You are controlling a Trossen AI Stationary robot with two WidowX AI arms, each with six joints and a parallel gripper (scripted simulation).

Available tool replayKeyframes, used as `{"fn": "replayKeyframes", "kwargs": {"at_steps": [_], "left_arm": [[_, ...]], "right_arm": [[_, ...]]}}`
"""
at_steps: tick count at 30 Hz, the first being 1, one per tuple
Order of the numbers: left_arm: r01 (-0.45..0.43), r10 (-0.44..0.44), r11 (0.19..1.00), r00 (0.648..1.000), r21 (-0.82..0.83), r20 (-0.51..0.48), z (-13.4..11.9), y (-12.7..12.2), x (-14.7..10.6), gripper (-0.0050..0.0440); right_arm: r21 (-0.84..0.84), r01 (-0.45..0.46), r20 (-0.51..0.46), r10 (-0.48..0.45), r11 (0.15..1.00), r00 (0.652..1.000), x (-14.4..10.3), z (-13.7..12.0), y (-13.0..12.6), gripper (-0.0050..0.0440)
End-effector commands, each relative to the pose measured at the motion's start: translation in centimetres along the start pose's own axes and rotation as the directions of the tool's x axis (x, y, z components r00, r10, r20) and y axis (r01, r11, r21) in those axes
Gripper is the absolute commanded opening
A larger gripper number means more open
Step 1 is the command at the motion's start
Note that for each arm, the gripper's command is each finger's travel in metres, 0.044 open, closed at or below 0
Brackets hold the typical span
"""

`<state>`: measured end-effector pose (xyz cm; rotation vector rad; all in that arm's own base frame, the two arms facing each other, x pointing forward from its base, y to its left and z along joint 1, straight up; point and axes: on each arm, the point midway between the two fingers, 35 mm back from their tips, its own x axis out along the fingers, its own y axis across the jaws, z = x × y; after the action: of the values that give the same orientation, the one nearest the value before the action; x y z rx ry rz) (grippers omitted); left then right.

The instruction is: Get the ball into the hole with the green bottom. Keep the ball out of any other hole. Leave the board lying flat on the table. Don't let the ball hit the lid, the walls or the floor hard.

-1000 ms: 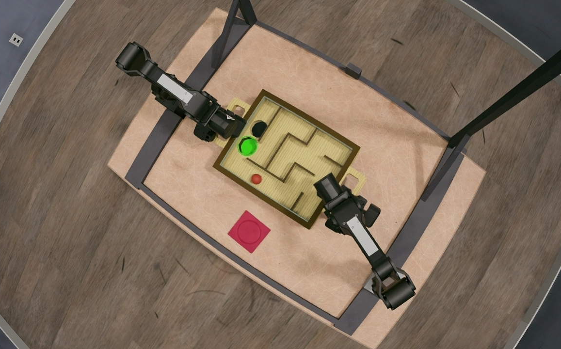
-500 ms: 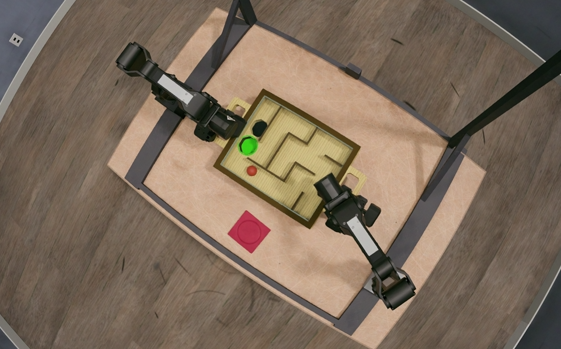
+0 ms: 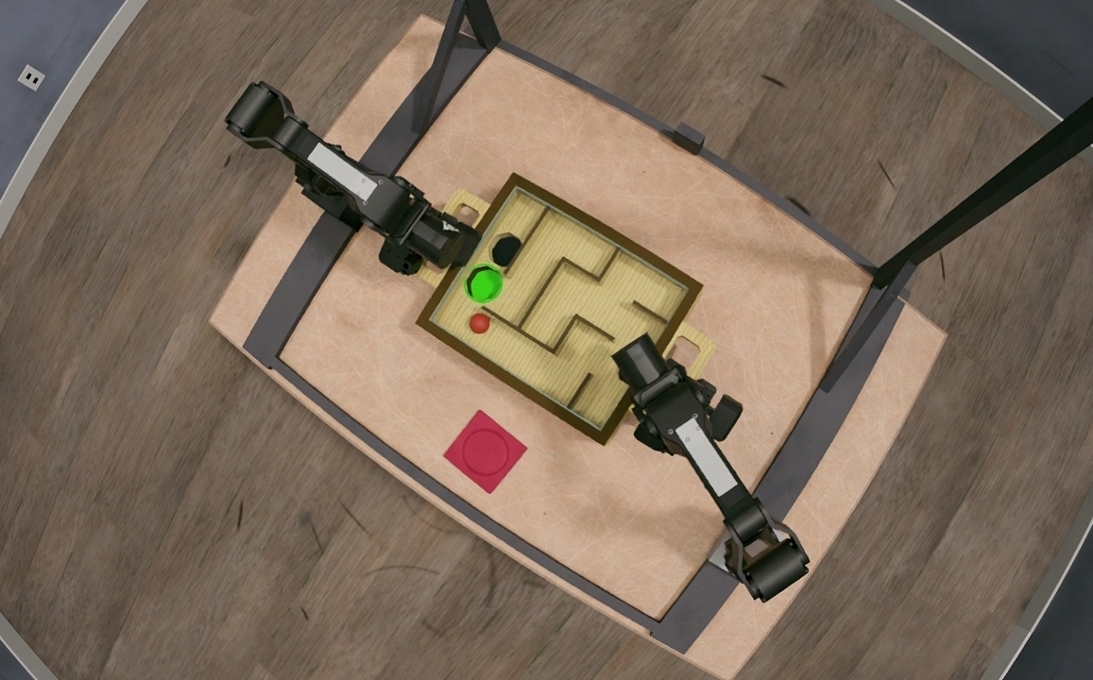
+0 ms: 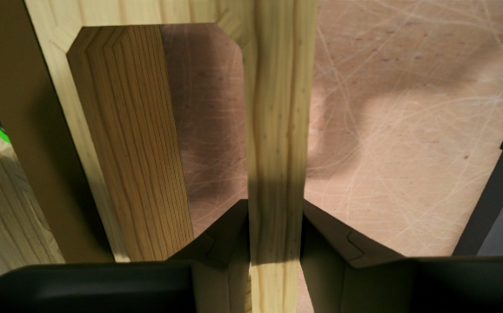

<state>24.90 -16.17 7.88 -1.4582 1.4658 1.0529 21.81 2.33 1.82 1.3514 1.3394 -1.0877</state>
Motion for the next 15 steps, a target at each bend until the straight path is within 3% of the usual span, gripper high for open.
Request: {"fn": "replayKeyframes", "kwargs": {"at_steps": [1,12,15], "left_arm": [[0.021,-0.021,1.0,0.999,0.019,-0.05,-0.8,0.3,-1.1,-0.005],[0.101,-0.103,0.994,0.994,0.039,0.035,-0.6,0.8,1.0,-0.005],[0.068,-0.069,0.997,0.996,0.029,0.056,-1.4,0.0,0.0,-0.005]], "right_arm": [[-0.009,-0.033,-0.021,0.033,0.999,0.999,-1.2,-0.3,0.7,-0.005],[0.008,0.065,0.063,-0.065,0.998,0.996,-2.7,-1.2,1.2,-0.005],[0.002,0.028,0.086,-0.028,1.0,0.996,-1.5,-1.1,0.2,-0.005]]}}
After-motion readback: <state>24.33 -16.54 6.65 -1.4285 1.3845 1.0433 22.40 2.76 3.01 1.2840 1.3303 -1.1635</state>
